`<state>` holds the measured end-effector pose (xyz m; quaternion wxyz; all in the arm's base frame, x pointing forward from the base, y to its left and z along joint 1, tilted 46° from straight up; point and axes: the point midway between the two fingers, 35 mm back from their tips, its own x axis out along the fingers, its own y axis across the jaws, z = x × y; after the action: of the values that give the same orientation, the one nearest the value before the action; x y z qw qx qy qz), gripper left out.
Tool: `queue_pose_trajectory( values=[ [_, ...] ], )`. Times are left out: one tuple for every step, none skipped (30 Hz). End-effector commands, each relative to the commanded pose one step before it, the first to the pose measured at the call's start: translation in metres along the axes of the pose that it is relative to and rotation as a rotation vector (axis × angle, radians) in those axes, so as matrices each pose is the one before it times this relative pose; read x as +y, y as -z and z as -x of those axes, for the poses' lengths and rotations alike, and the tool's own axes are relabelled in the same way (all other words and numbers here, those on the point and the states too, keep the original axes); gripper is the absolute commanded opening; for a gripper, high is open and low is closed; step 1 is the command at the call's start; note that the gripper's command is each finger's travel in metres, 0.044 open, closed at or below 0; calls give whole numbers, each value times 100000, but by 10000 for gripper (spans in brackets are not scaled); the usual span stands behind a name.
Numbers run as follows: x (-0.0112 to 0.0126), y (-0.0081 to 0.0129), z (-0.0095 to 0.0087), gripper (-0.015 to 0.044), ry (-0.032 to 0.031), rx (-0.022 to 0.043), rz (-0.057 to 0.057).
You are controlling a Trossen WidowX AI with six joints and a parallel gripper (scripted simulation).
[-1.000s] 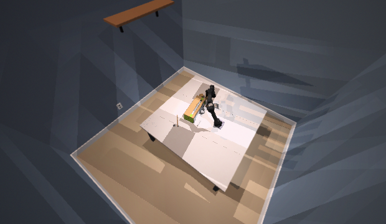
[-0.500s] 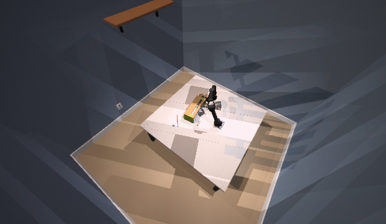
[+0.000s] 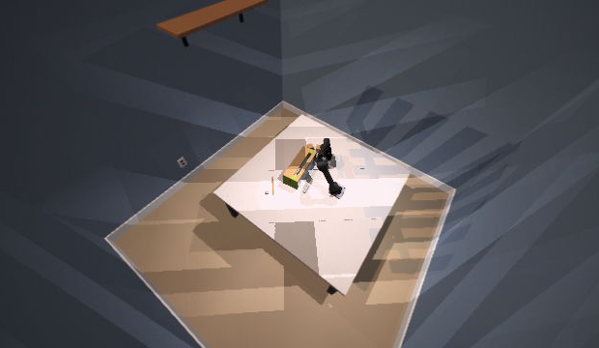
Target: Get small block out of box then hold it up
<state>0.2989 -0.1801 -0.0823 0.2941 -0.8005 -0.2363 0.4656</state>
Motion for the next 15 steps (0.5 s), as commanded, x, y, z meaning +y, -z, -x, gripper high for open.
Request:
queue_pose_trajectory(
  values=[
    [159,-78,-267,285,-484,1315,-164],
    [1,-67,-152,285,-6,-1,-2],
    [0,-67,-152,285,-5,0,-2],
    [-1,-68,-151,285,-4,0,-2],
    [-2,-68,-151,285,-3,0,-2],
    [-3,-69,-150,285,-3,0,-2],
    [-4,-69,-149,285,-2,1,-2],
    [-4,-70,-149,285,-1,1,-2],
    [-5,-70,-148,285,0,1,-2],
    [-6,-71,-148,285,0,1,-2],
    [-7,-71,-147,285,1,1,-2],
    [-8,-71,-146,285,2,2,-2],
    [-9,-72,-146,285,3,2,-2],
    [-10,-72,-145,285,3,2,-2],
    [-11,-73,-145,285,4,2,-2]
  ],
)
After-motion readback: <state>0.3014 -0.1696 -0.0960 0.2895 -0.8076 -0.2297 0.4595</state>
